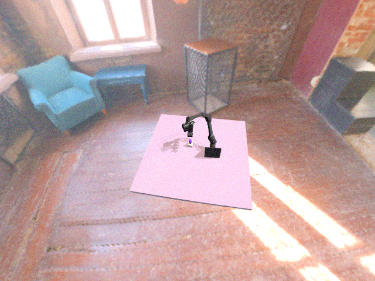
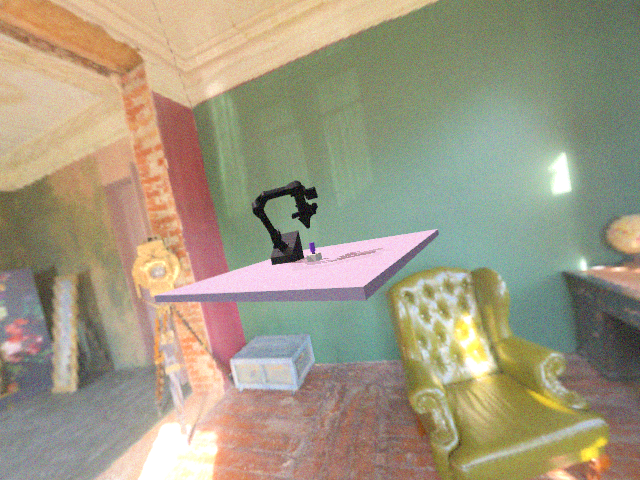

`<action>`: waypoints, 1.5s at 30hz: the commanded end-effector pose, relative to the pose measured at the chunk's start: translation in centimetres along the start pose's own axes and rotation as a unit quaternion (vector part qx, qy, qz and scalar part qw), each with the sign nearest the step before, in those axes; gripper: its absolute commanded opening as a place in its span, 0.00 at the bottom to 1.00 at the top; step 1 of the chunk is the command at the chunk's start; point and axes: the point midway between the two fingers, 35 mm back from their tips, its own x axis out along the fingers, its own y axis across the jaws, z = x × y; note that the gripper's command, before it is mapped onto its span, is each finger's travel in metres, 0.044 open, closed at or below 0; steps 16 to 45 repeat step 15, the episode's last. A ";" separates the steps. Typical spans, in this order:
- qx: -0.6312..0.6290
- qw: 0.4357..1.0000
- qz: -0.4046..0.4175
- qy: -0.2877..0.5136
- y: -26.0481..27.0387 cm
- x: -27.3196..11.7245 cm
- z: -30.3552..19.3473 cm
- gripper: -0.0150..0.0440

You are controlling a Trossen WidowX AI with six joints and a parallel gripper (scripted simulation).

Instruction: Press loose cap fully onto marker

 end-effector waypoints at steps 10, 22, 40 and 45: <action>-0.001 1.000 0.002 -0.001 0.1 -0.4 0.0 0.88; -0.001 1.000 0.002 -0.001 0.1 -0.4 0.0 1.00; -0.001 1.000 0.002 -0.001 0.1 -0.4 0.0 1.00; -0.001 1.000 0.002 -0.001 0.1 -0.4 0.0 1.00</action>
